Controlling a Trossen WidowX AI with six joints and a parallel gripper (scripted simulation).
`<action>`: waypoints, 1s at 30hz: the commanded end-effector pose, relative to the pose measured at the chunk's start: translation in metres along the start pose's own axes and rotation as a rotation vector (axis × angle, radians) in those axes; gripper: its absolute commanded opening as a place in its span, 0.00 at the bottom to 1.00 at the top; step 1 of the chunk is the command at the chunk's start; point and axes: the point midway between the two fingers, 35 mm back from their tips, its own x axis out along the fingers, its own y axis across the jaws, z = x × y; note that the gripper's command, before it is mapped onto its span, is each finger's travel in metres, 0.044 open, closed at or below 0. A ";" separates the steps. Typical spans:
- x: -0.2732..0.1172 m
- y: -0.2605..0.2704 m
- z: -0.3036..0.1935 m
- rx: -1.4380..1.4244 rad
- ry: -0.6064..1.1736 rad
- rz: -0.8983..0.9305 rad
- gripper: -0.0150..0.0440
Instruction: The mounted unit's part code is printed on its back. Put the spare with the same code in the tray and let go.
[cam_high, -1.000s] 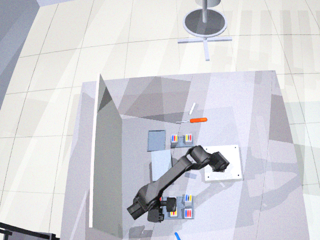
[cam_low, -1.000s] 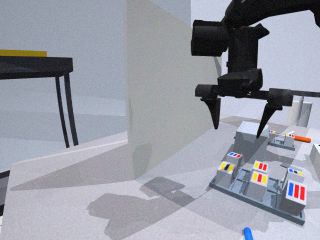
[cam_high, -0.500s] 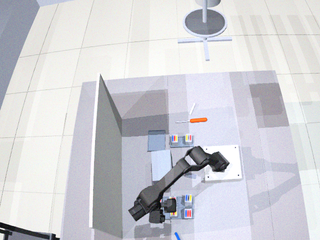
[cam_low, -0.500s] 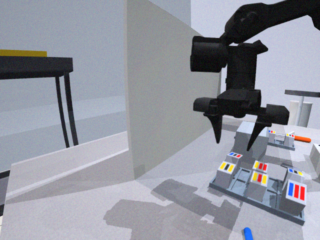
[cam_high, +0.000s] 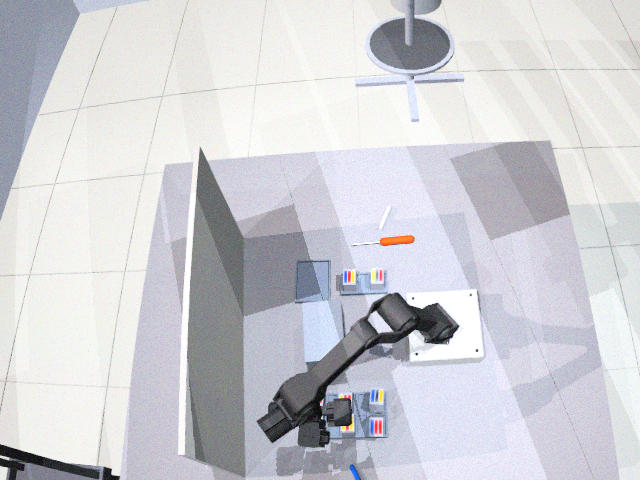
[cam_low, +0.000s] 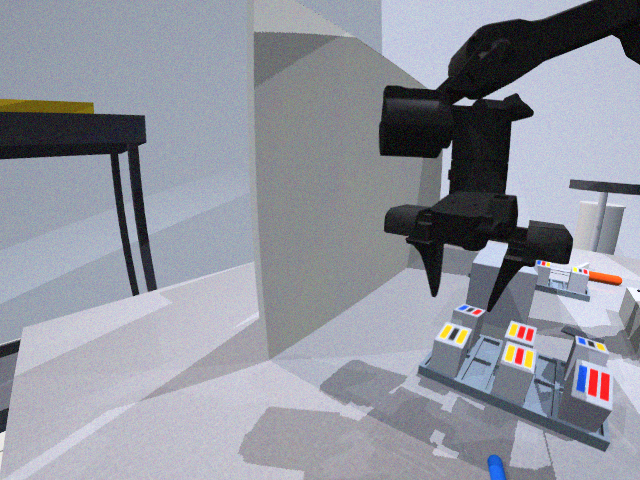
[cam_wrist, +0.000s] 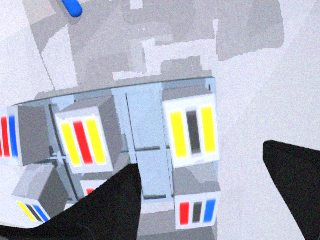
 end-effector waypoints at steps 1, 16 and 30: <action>0.011 0.001 -0.001 -0.004 0.006 0.009 0.76; 0.036 -0.001 0.000 -0.004 0.006 0.009 0.76; 0.059 -0.001 -0.001 -0.004 0.007 0.009 0.76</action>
